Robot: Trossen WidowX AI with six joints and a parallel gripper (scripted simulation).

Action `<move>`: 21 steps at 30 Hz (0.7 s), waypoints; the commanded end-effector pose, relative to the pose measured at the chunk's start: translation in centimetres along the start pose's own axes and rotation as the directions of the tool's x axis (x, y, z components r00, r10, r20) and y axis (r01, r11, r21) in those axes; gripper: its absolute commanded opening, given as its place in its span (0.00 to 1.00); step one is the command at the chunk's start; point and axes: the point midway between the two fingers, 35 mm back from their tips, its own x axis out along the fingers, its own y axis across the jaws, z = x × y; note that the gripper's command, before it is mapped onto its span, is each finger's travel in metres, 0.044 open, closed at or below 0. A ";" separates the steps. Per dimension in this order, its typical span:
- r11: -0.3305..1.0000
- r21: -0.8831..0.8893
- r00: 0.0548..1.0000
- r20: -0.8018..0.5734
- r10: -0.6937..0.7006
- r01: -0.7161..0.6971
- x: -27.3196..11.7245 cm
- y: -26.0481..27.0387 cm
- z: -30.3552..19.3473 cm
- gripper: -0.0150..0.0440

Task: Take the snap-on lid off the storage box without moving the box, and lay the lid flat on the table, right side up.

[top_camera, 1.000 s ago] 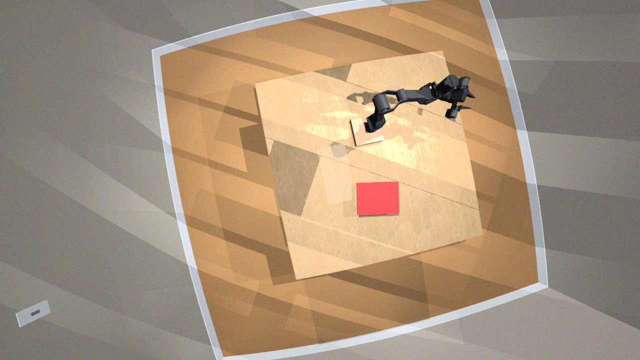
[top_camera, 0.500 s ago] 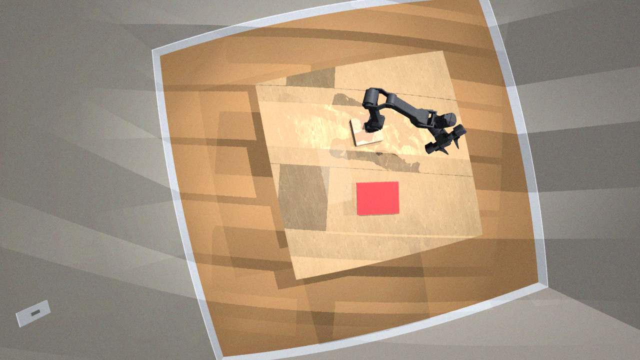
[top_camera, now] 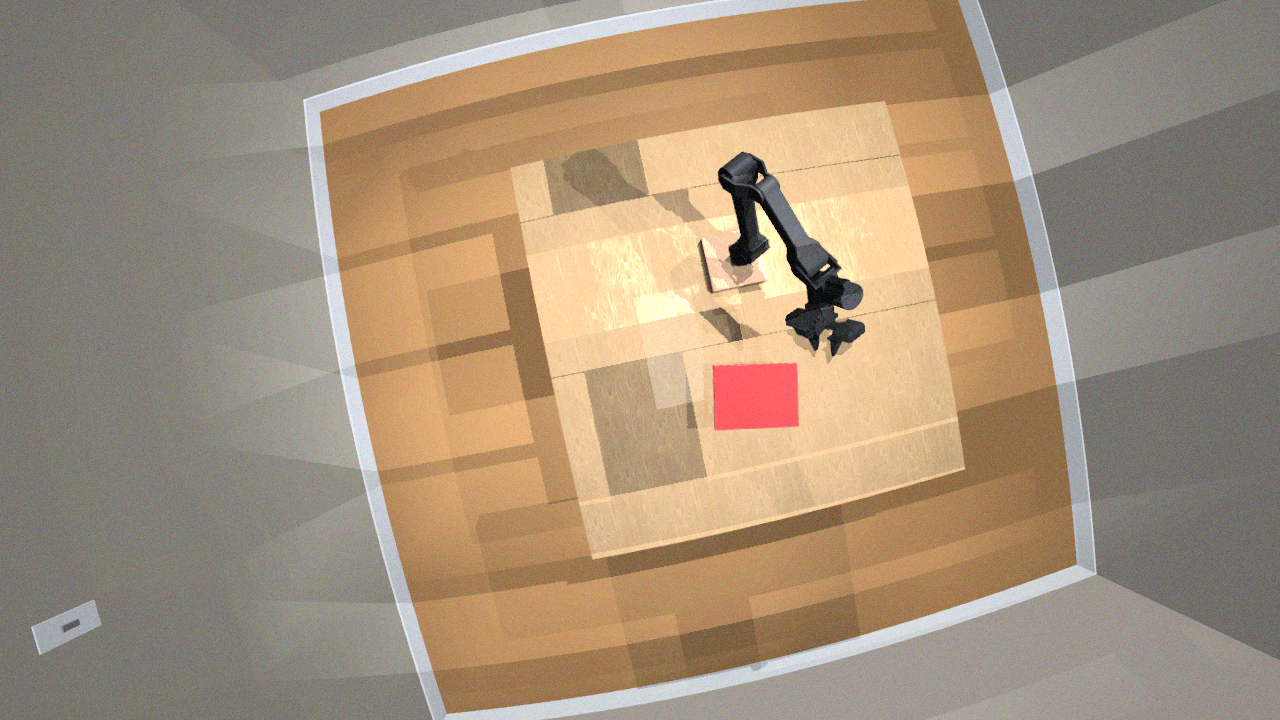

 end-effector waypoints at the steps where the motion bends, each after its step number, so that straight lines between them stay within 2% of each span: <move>1: 0.974 0.201 0.991 0.068 -0.119 0.103 -0.3 -3.8 3.8 0.65; 6: 0.856 0.489 0.950 0.150 -0.274 0.170 -1.9 -8.7 8.3 0.65; 16: 0.846 0.507 0.945 0.165 -0.282 0.164 -2.1 -8.9 8.8 0.65; 21: 0.833 0.526 0.942 0.159 -0.295 0.172 -1.2 -10.6 8.3 0.65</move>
